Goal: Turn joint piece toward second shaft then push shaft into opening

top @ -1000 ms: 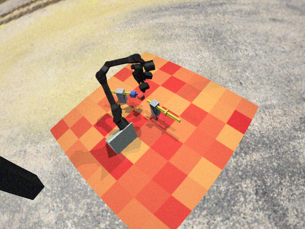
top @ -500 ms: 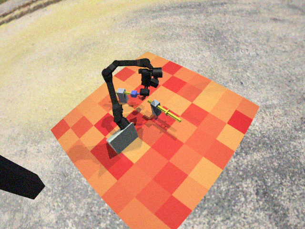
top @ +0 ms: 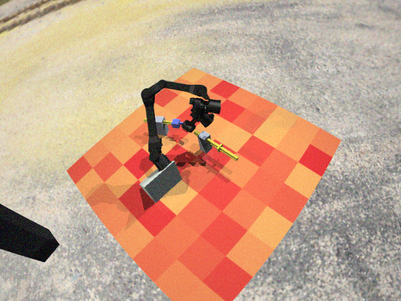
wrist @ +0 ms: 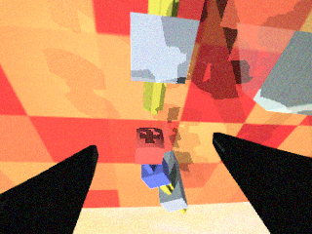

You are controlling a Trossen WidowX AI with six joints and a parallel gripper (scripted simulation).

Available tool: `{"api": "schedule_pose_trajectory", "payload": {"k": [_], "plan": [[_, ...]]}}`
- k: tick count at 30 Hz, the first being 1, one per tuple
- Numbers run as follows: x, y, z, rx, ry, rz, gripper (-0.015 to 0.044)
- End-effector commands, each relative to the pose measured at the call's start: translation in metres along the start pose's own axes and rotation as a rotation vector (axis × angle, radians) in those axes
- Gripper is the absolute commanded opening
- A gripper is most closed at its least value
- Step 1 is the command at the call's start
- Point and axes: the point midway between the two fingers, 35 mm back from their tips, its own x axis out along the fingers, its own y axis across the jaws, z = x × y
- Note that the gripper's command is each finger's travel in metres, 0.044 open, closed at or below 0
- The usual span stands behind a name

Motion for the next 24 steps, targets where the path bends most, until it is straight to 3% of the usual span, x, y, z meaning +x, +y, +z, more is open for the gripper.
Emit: {"api": "schedule_pose_trajectory", "payload": {"k": [1,12,24], "plan": [[0.003,-0.003,0.008,0.12,0.03,0.014,0.044],[0.003,-0.003,0.012,0.119,0.03,0.016,0.044],[-0.016,-0.002,0.063,-0.282,-0.055,-0.001,0.044]]}}
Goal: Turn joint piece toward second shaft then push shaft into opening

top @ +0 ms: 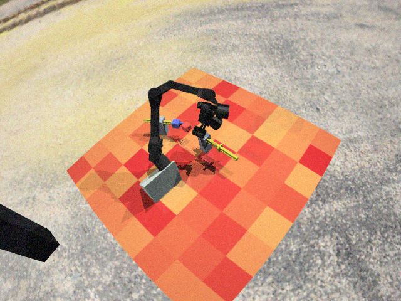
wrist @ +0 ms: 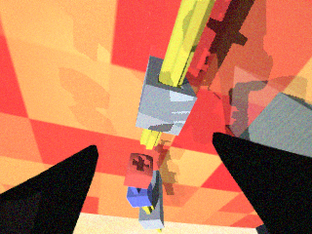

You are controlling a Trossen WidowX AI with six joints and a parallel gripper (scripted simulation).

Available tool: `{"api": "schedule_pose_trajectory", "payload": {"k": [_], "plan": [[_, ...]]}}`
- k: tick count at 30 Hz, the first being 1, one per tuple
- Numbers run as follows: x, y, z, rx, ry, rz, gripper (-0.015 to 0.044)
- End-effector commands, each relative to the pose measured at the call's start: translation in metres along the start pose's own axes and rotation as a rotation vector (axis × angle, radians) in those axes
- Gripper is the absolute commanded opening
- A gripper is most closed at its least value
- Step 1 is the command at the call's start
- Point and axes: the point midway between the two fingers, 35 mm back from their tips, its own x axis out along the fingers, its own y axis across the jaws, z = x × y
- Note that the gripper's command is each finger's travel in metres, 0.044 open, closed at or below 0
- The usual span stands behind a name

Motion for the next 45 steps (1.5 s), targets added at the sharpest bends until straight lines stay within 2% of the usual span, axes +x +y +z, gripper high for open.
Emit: {"api": "schedule_pose_trajectory", "payload": {"k": [1,35,45], "plan": [[-0.006,-0.003,0.017,-0.128,-0.029,-0.012,0.044],[-0.054,-0.063,0.165,-1.218,-0.178,-0.253,0.044],[-0.053,-0.064,0.168,-1.187,-0.187,-0.252,0.044]]}}
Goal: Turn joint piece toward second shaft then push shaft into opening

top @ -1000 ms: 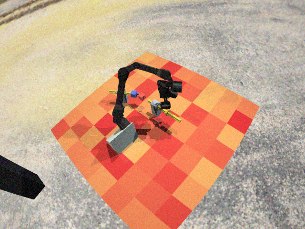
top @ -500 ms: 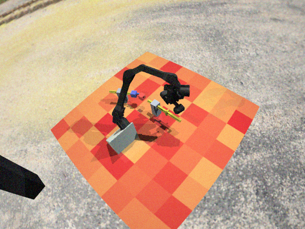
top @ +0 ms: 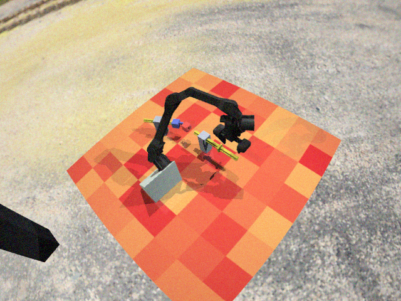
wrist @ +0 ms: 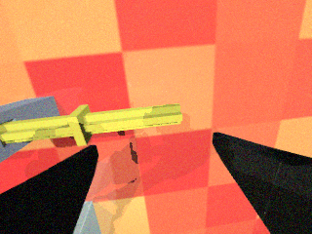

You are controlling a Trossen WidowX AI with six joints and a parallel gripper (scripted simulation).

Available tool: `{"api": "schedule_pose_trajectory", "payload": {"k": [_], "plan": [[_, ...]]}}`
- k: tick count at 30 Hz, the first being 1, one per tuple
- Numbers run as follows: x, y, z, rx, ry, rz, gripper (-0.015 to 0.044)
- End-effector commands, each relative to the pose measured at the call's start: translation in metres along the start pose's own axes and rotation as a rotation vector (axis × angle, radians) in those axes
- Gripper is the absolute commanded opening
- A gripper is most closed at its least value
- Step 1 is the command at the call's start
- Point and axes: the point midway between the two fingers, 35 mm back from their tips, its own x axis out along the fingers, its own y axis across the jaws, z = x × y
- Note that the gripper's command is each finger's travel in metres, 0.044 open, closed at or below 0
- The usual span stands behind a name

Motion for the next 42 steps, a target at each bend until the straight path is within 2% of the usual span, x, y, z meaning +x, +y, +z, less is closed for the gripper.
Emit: {"api": "schedule_pose_trajectory", "payload": {"k": [1,42], "plan": [[0.003,-0.002,0.0,0.064,-0.003,-0.005,0.044],[0.066,-0.002,-0.003,1.463,-0.087,0.078,0.044]]}}
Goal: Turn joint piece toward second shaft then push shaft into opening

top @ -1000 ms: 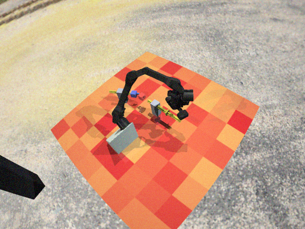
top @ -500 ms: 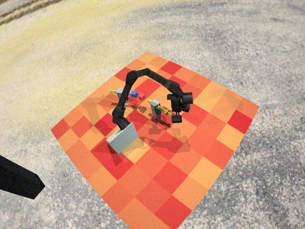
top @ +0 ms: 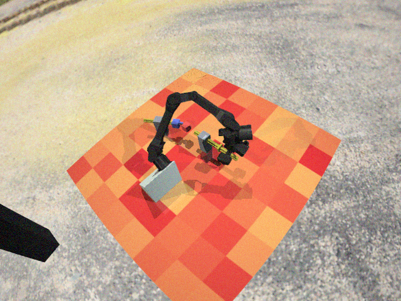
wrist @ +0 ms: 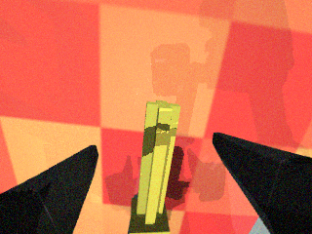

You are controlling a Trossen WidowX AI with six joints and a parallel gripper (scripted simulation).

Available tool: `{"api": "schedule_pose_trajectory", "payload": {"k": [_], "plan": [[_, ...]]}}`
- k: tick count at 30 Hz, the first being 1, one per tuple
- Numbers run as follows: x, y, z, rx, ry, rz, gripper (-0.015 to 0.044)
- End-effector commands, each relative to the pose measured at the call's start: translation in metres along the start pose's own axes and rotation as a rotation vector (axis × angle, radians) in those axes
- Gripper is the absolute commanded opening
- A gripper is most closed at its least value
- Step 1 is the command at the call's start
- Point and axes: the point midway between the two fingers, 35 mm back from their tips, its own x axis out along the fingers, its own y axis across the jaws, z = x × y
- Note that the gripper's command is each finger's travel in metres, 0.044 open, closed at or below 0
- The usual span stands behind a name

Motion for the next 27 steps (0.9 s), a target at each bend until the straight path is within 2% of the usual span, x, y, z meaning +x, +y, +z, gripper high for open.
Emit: {"api": "schedule_pose_trajectory", "payload": {"k": [1,27], "plan": [[0.006,-0.002,-0.002,0.128,0.004,0.011,0.044],[0.038,-0.001,-0.003,0.178,0.006,0.015,0.044]]}}
